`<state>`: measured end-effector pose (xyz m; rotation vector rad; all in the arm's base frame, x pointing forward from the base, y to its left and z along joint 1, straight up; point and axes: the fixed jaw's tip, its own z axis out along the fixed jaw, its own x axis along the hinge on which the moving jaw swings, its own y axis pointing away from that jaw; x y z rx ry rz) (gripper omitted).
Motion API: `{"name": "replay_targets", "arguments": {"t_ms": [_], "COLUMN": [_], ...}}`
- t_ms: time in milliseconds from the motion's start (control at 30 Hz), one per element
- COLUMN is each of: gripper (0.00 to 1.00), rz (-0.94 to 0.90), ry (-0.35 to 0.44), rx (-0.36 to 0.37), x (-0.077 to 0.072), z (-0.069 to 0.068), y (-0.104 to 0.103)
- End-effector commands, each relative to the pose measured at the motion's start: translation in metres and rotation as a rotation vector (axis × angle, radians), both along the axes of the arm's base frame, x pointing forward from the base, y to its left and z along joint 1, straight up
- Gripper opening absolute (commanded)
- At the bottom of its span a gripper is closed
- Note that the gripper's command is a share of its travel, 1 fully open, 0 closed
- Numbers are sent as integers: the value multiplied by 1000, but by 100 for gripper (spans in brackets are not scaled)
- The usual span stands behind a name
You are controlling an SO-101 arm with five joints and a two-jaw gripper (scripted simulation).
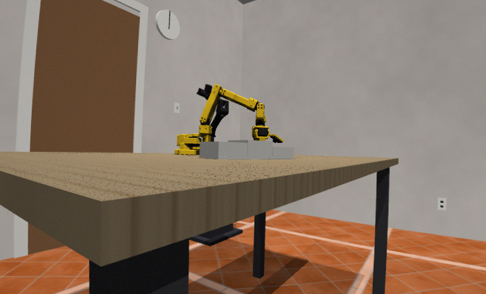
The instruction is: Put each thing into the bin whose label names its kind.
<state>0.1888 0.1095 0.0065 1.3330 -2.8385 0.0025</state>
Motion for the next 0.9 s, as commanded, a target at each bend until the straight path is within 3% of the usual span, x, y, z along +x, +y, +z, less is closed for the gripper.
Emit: {"name": "replay_targets", "arguments": {"t_ms": [0, 867], "gripper": [3, 0], "rz": [-4, -4], "ry": [-20, -20], "rx": [12, 12], "x": [2, 2], "z": [3, 3], "y": [3, 3]}}
